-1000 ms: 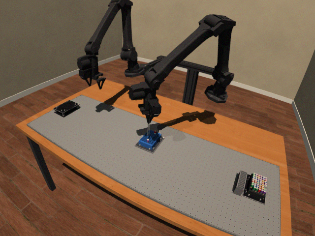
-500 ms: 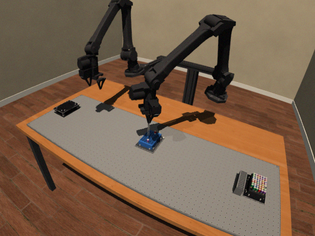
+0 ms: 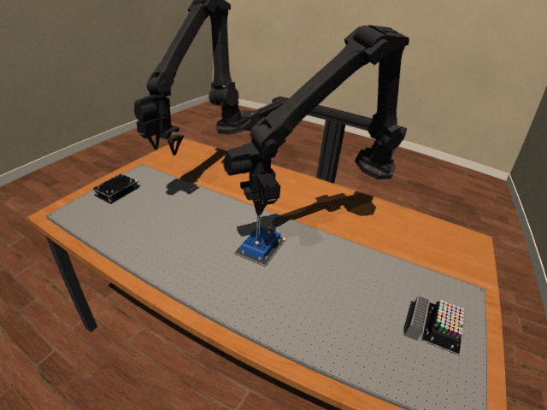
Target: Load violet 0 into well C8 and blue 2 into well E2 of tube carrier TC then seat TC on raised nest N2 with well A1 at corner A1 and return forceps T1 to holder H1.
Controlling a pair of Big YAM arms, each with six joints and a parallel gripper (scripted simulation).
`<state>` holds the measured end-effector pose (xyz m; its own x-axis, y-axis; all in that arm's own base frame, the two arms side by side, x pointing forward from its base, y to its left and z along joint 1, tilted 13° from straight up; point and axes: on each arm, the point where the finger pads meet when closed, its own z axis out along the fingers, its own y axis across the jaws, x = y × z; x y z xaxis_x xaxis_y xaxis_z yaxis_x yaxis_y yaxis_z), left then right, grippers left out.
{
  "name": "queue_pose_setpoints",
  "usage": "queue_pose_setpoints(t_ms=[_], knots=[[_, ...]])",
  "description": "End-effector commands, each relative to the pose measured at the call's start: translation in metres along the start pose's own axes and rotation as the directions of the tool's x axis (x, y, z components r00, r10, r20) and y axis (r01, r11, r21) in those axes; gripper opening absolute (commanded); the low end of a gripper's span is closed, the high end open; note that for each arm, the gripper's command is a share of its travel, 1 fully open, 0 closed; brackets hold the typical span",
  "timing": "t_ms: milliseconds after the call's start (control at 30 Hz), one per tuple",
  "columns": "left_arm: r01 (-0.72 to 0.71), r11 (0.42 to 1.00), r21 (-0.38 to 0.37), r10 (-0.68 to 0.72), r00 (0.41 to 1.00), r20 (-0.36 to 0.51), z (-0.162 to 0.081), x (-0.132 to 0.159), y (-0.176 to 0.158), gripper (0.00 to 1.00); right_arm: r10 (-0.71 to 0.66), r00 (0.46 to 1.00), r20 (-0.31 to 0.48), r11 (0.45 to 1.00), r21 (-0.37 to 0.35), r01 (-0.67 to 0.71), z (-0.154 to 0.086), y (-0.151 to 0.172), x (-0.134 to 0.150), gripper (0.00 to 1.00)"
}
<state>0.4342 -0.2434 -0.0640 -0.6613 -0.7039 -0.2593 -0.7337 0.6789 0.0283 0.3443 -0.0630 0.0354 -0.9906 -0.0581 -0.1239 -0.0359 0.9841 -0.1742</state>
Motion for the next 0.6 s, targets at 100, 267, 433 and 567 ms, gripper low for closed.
queue_pose_setpoints(t_ms=[100, 267, 433, 567], knots=[[0.009, 0.999, 0.032, -0.009, 1.0, 0.002, 0.0007, -0.0077, -0.0187, 0.07, 0.031, 0.997, 0.078, 0.999, 0.014, -0.032, -0.0191, -0.0101, -0.0332, 1.0], [0.009, 0.999, 0.039, -0.009, 1.0, 0.003, -0.0002, -0.008, -0.0227, 0.07, 0.031, 0.997, 0.078, 0.999, 0.014, -0.032, -0.0191, -0.0101, -0.0332, 1.0], [0.011, 0.999, 0.038, -0.011, 1.0, 0.003, 0.0006, -0.0088, -0.023, 0.07, 0.031, 0.997, 0.078, 0.999, 0.014, -0.032, -0.0191, -0.0101, -0.0332, 1.0], [0.01, 0.999, 0.039, -0.01, 1.0, 0.003, 0.0013, -0.0083, -0.0238, 0.07, 0.031, 0.997, 0.078, 0.999, 0.014, -0.032, -0.0191, -0.0101, -0.0332, 1.0]])
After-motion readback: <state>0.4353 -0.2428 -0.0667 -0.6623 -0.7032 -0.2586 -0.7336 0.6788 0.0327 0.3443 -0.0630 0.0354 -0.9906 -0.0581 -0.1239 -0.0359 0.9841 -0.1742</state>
